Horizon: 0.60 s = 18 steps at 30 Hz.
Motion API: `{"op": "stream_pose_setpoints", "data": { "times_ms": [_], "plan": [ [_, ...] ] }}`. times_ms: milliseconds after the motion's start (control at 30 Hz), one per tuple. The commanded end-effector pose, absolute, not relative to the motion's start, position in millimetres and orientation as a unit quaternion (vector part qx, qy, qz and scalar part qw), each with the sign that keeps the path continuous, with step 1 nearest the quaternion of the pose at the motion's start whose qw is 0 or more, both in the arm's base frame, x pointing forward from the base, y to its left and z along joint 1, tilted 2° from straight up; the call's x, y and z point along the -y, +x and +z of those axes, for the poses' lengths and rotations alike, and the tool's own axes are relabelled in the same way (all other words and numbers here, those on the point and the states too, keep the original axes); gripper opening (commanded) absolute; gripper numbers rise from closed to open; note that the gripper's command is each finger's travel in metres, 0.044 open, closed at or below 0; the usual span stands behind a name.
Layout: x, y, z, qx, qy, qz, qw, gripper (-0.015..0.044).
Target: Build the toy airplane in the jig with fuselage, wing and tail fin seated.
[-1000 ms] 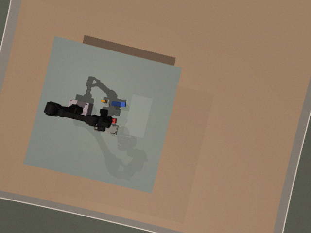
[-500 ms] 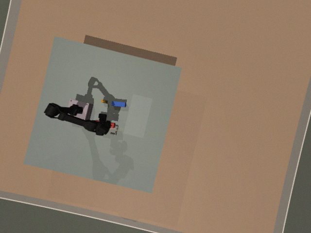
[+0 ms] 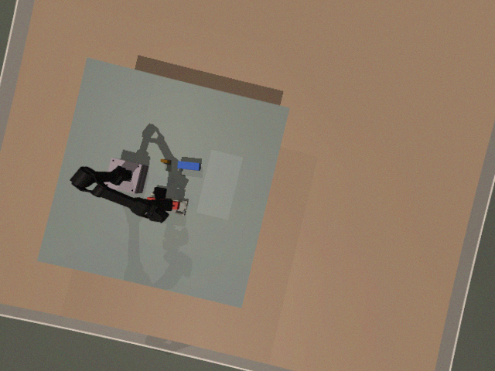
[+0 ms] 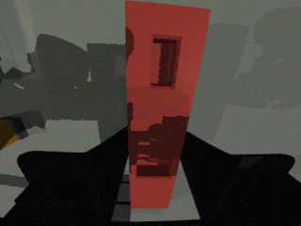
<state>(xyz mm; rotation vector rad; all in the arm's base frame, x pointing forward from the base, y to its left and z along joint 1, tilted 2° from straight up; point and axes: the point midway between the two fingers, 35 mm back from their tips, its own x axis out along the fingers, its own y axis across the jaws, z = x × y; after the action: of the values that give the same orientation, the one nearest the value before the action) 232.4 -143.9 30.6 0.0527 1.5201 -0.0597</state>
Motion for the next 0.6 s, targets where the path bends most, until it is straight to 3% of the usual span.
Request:
{"op": "stream_pose_setpoints", "data": {
  "times_ms": [0, 67, 300, 567],
  "plan": [
    [151.5, 226.5, 25.1, -0.688, 0.025, -0.026, 0.725, 0.0],
    [152.9, 225.3, 24.2, -0.688, 0.025, -0.026, 0.725, 0.0],
    [153.0, 225.4, 24.3, -0.688, 0.025, -0.026, 0.725, 0.0184],
    [152.9, 225.4, 24.2, -0.688, 0.025, -0.026, 0.725, 0.0195]
  ]
}}
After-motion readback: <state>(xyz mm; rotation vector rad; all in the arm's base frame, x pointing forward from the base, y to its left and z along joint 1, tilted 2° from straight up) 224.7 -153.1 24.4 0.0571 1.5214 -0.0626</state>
